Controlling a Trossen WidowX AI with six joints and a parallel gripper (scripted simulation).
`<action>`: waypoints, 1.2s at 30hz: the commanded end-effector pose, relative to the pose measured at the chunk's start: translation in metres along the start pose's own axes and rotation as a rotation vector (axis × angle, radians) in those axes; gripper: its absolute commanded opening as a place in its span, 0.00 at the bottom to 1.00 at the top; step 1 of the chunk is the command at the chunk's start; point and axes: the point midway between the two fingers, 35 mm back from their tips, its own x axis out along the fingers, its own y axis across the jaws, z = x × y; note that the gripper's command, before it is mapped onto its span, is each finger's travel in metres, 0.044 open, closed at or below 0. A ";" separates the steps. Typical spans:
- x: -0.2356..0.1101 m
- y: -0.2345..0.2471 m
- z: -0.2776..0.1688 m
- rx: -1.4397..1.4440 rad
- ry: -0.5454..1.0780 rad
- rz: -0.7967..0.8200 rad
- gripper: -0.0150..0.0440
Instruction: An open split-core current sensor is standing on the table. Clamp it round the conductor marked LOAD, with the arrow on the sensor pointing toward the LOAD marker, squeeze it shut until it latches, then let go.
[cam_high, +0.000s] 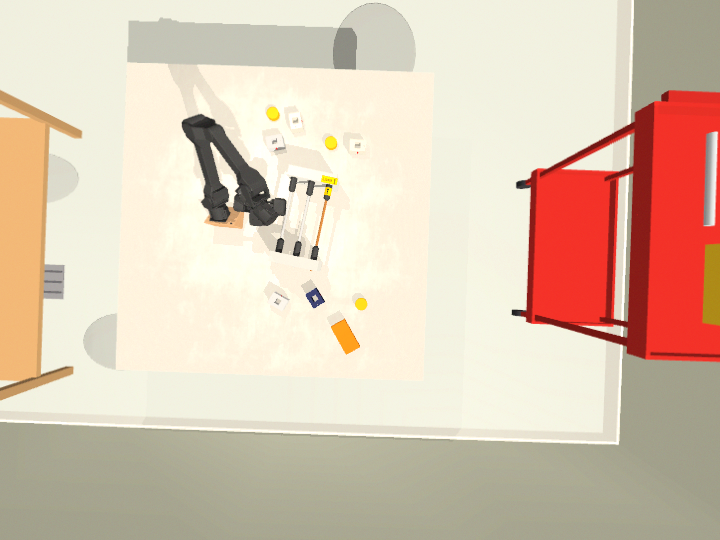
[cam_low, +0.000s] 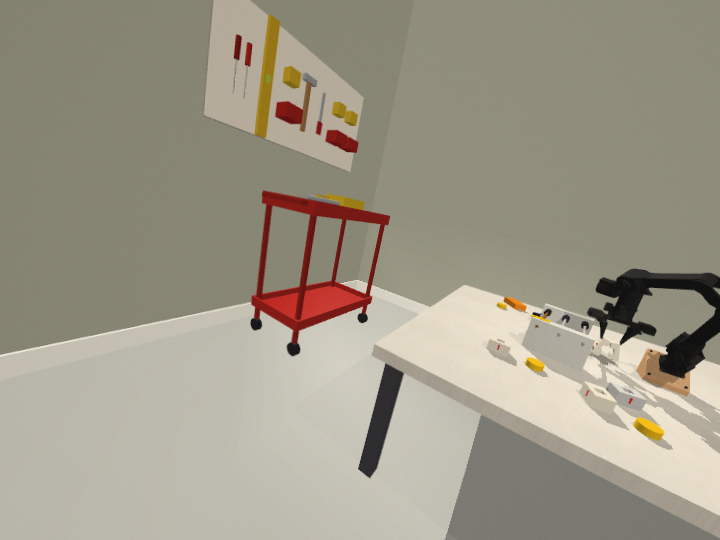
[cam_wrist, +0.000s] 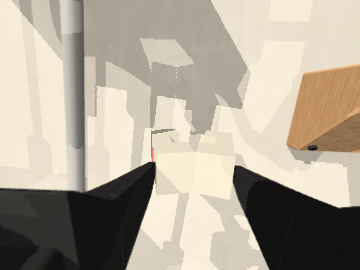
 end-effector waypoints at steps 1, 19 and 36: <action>-0.020 0.002 0.001 -0.003 -0.005 -0.001 0.25; -0.070 0.003 -0.002 0.050 -0.004 0.109 0.25; -0.096 0.047 0.008 0.116 -0.021 0.258 0.25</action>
